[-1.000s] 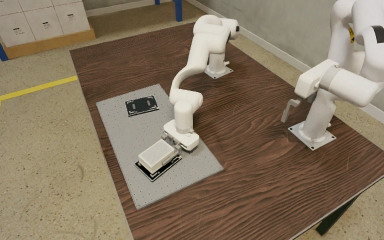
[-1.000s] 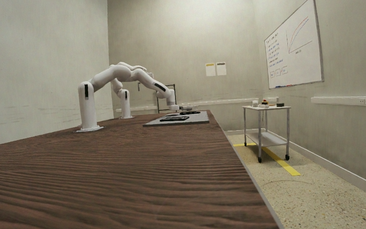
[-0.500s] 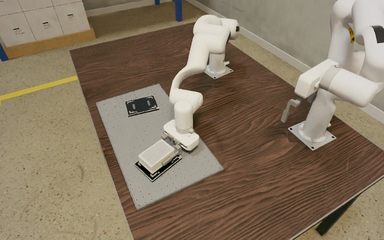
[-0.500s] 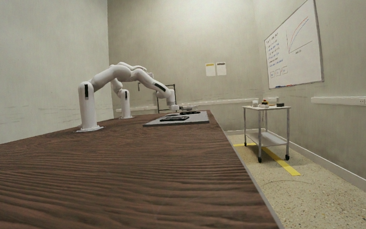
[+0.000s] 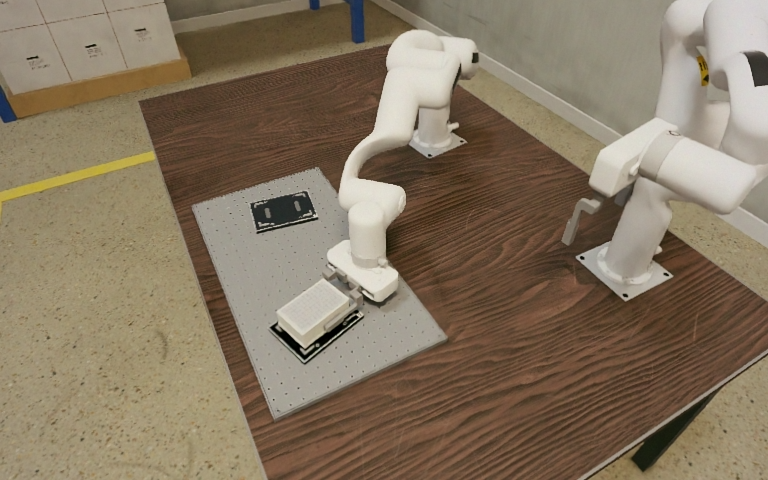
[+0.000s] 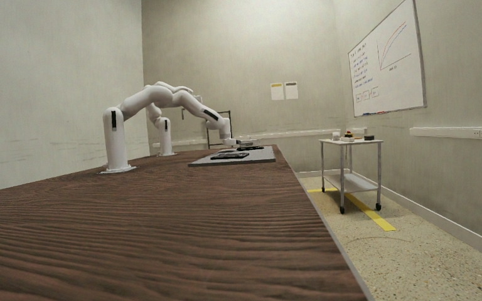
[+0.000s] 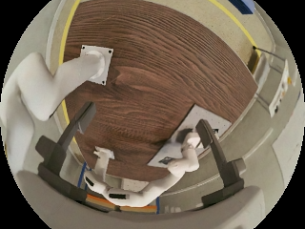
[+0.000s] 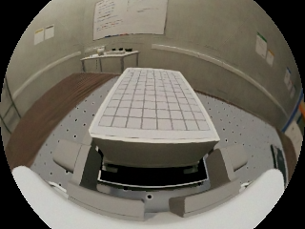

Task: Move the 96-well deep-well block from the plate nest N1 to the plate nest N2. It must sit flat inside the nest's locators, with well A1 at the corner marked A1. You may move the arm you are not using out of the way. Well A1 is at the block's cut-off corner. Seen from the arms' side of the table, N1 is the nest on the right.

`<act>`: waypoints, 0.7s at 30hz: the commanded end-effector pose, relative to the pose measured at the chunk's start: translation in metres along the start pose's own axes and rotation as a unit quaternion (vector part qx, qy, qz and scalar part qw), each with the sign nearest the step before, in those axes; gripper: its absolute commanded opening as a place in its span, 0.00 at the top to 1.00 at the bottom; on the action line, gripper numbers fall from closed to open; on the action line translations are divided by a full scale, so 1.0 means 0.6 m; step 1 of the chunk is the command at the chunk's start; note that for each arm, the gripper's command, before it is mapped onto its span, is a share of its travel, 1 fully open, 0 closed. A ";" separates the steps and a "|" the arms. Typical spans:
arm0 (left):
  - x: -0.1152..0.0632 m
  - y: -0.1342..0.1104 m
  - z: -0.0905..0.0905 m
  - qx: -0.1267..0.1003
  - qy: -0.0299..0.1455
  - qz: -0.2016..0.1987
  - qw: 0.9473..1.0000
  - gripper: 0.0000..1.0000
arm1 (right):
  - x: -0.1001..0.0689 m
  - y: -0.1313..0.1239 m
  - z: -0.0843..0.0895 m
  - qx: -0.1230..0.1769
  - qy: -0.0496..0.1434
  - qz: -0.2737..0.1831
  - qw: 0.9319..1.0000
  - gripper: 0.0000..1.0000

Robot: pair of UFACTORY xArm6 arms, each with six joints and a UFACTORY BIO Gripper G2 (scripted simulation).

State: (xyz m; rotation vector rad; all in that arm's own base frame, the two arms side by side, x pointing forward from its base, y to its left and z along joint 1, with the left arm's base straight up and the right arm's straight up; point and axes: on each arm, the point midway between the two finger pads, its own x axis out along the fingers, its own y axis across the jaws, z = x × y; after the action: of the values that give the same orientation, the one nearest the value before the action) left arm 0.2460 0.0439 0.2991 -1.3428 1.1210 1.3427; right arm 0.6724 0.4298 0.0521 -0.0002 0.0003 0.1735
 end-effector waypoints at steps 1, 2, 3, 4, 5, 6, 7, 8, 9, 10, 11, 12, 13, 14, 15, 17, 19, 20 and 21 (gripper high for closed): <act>-0.002 -0.001 0.000 0.000 -0.001 -0.001 1.000 0.00 | 0.002 0.001 0.005 0.001 -0.003 0.000 1.000 1.00; -0.002 -0.001 0.000 0.000 -0.001 -0.001 1.000 0.00 | 0.002 0.001 0.005 0.001 -0.003 0.000 1.000 1.00; -0.002 -0.001 0.000 0.000 -0.001 -0.001 1.000 0.00 | 0.002 0.001 0.004 0.001 -0.003 0.000 1.000 1.00; -0.002 -0.001 0.000 0.000 -0.001 -0.001 1.000 0.00 | 0.002 0.001 0.004 0.001 -0.003 0.000 1.000 1.00; -0.002 -0.001 0.000 0.000 -0.001 -0.001 1.000 0.00 | 0.002 0.001 0.004 0.001 -0.003 0.000 1.000 1.00; -0.002 -0.001 0.000 0.000 -0.001 -0.001 1.000 0.00 | 0.002 0.001 0.003 0.001 -0.003 0.000 1.000 1.00; -0.002 -0.001 0.000 0.000 -0.001 -0.001 1.000 0.00 | 0.002 0.001 0.003 0.001 -0.003 0.000 1.000 1.00; -0.002 -0.001 0.000 0.000 -0.001 -0.001 1.000 0.00 | 0.002 0.001 0.003 0.001 -0.003 0.000 1.000 1.00; -0.002 -0.001 0.000 0.000 -0.001 -0.001 1.000 0.00 | 0.002 0.001 0.003 0.001 -0.003 0.000 1.000 1.00; -0.002 -0.001 0.000 0.000 -0.001 -0.001 1.000 0.00 | 0.002 0.001 0.003 0.001 -0.003 0.000 1.000 1.00; -0.002 -0.001 0.000 0.000 -0.001 -0.001 1.000 0.00 | 0.002 0.001 0.003 0.001 -0.003 0.000 1.000 1.00; -0.002 -0.001 0.000 0.000 -0.001 -0.001 1.000 0.00 | 0.002 0.001 0.002 0.001 -0.003 0.000 1.000 1.00; -0.002 -0.001 0.000 0.000 -0.001 -0.001 1.000 0.00 | 0.002 0.001 0.002 0.001 -0.003 0.000 1.000 1.00; -0.002 -0.001 0.000 0.000 -0.001 -0.001 1.000 0.00 | 0.002 0.001 0.002 0.001 -0.003 0.000 1.000 1.00; -0.002 -0.001 0.000 0.000 -0.001 -0.001 1.000 0.00 | 0.002 0.001 0.001 0.001 -0.003 0.000 1.000 1.00; -0.002 -0.001 0.000 0.000 -0.001 -0.001 1.000 0.00 | 0.002 0.001 0.001 0.001 -0.003 0.000 1.000 1.00; -0.002 -0.001 0.000 0.000 -0.001 -0.001 1.000 0.00 | 0.002 0.001 0.000 0.001 -0.003 0.000 1.000 1.00; -0.002 -0.001 0.000 0.000 -0.001 -0.001 1.000 0.00 | 0.002 0.001 0.000 0.001 -0.003 0.000 1.000 1.00; -0.002 -0.001 0.000 0.000 -0.001 -0.001 1.000 0.00 | 0.002 0.001 0.000 0.001 -0.003 0.000 1.000 1.00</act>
State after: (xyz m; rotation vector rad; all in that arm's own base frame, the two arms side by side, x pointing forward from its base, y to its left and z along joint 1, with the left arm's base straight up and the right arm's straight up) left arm 0.2460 0.0439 0.2991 -1.3428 1.1210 1.3427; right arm 0.6724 0.4298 0.0489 -0.0003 0.0004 0.1735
